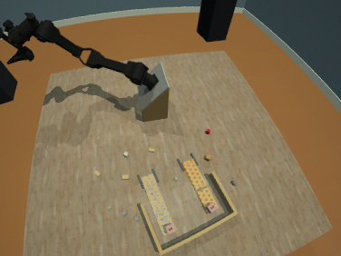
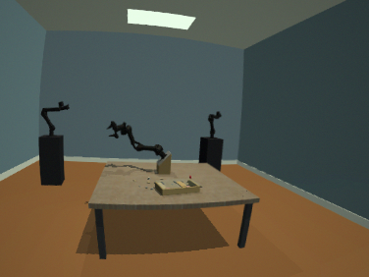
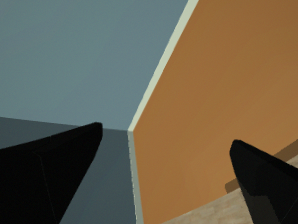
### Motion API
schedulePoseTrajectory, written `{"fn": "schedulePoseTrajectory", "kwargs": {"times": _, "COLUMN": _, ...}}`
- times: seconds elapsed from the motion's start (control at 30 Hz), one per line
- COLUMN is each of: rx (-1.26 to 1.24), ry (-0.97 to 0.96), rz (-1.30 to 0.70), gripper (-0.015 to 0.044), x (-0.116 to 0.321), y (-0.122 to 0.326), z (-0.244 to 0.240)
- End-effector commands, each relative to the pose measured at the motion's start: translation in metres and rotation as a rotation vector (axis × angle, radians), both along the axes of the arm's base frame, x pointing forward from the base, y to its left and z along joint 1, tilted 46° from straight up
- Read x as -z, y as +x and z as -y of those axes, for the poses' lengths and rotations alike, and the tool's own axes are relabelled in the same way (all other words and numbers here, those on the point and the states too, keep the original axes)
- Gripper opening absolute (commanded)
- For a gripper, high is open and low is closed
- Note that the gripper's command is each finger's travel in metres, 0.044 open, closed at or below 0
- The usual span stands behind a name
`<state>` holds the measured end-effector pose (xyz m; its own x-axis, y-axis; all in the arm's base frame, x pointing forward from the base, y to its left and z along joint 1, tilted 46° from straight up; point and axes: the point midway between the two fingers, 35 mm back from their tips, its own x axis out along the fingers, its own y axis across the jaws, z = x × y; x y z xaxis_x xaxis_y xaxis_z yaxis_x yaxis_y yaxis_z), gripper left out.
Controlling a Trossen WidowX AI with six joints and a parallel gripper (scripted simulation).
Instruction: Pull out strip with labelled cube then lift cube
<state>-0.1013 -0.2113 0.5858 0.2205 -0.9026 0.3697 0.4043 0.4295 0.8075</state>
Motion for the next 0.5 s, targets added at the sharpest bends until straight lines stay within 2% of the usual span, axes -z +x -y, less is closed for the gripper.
{"fn": "schedulePoseTrajectory", "kwargs": {"times": 0.0, "rx": 0.002, "ry": -0.006, "rz": -0.004, "gripper": 0.04, "x": -0.001, "y": 0.001, "z": -0.001}}
{"fn": "schedulePoseTrajectory", "kwargs": {"times": 0.1, "rx": 0.033, "ry": -0.097, "rz": -0.06, "gripper": 0.04, "x": -0.014, "y": 0.021, "z": -0.016}}
{"fn": "schedulePoseTrajectory", "kwargs": {"times": 0.3, "rx": 0.027, "ry": -0.232, "rz": -0.21, "gripper": 0.04, "x": -0.026, "y": 0.1, "z": -0.066}}
{"fn": "schedulePoseTrajectory", "kwargs": {"times": 0.47, "rx": 0.007, "ry": -0.341, "rz": -0.356, "gripper": 0.04, "x": -0.019, "y": 0.177, "z": -0.109}}
